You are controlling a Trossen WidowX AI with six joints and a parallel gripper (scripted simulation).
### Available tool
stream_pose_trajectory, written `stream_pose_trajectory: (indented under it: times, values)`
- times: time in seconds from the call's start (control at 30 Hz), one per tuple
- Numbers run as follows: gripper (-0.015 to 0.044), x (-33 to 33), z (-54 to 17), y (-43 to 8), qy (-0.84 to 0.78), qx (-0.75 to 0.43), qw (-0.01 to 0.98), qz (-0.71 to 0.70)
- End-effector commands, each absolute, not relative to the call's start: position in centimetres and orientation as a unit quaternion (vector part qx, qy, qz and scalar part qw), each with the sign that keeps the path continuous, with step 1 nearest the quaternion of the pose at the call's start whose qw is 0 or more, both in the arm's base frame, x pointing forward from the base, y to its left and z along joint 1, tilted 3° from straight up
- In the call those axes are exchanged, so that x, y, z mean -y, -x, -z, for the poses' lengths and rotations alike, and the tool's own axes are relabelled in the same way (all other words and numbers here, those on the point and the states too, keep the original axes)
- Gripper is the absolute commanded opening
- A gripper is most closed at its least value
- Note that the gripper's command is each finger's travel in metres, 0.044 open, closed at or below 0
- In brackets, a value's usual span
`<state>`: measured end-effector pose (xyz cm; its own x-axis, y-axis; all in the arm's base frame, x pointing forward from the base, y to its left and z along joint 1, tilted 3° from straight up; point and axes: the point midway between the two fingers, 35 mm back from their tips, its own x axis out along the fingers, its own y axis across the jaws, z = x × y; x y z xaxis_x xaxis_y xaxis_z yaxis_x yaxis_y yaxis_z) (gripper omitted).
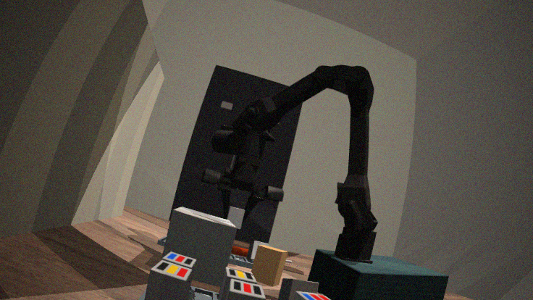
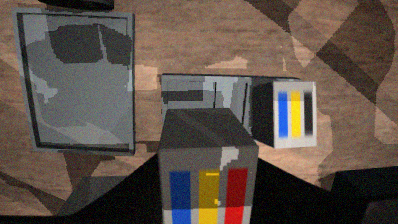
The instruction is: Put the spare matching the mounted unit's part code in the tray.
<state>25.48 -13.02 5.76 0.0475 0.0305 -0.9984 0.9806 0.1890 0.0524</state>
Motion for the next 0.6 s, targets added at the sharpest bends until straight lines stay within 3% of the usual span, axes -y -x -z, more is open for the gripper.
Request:
stream_pose_trajectory:
  times: [0.0,0.57]
  values:
    - [0.0000,13.1,-6.1,-25.5,-0.469,-0.539,0.551,0.431]
    - [0.0000,13.2,-13.4,-25.9,-0.469,-0.538,0.555,0.427]
